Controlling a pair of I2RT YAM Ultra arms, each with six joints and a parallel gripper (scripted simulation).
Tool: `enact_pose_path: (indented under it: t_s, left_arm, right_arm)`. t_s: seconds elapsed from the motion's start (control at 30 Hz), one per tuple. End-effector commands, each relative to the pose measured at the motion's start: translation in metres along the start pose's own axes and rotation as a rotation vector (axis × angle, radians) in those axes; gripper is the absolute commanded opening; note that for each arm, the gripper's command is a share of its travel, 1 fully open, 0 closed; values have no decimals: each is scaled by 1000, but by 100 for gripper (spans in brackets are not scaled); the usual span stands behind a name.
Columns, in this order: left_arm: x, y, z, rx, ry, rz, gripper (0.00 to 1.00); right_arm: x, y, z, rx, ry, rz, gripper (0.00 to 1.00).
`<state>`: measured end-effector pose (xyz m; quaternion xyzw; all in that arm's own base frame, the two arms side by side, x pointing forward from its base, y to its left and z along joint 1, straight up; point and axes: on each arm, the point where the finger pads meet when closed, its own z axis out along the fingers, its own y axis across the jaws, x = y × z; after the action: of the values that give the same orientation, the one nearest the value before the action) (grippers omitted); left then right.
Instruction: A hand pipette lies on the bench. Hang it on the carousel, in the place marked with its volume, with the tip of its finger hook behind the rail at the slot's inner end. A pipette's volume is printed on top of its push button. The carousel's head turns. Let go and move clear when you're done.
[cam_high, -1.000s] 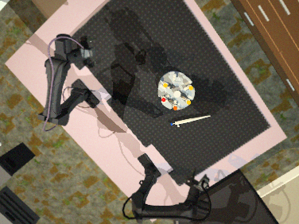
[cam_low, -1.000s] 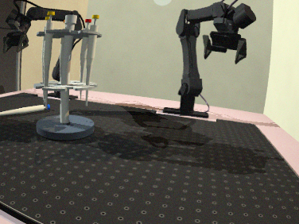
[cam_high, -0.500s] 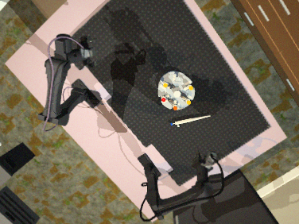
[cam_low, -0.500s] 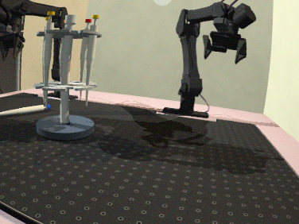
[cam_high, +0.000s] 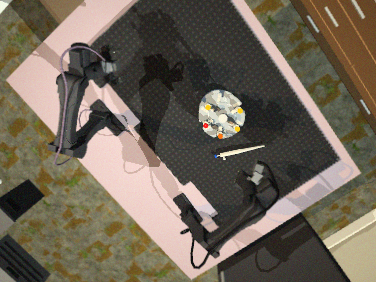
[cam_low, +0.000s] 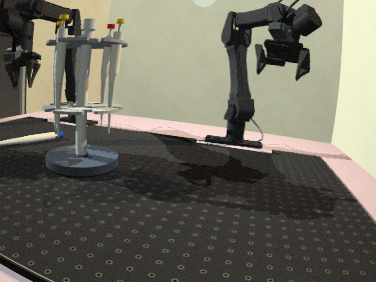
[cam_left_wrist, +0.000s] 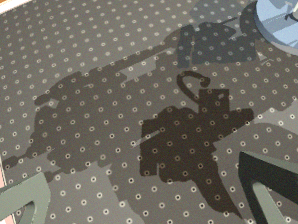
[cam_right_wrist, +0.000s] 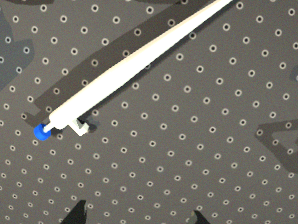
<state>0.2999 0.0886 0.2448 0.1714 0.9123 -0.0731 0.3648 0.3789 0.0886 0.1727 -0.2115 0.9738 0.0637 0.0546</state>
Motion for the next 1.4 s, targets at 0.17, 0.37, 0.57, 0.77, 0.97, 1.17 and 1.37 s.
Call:
enact_pose_path:
  t_s: [0.17, 0.37, 0.57, 0.77, 0.97, 1.17, 1.37]
  left_arm:
    - [-7, 3, -4, -8, -29, 16, 100]
    - [-7, 3, -4, -8, -29, 16, 100]
    - [-7, 3, -4, -8, -29, 16, 100]
    - [-7, 3, -4, -8, -29, 16, 100]
    - [-7, 3, -4, -8, -29, 16, 100]
    - [-7, 3, -4, -8, -29, 16, 100]
    - [-7, 3, -4, -8, -29, 16, 100]
  right_arm:
    - [-14, 38, 22, 112, 130, 34, 54]
    - [-22, 61, 37, 119, 123, 143, 54]
    - [-22, 56, 28, 131, 88, 375, 54]
    - [-22, 57, 28, 134, 83, 453, 54]
    - [-22, 57, 28, 144, 69, 673, 54]
    - [-27, 57, 27, 137, 28, 788, 54]
    - [-18, 55, 46, 149, 61, 789, 54]
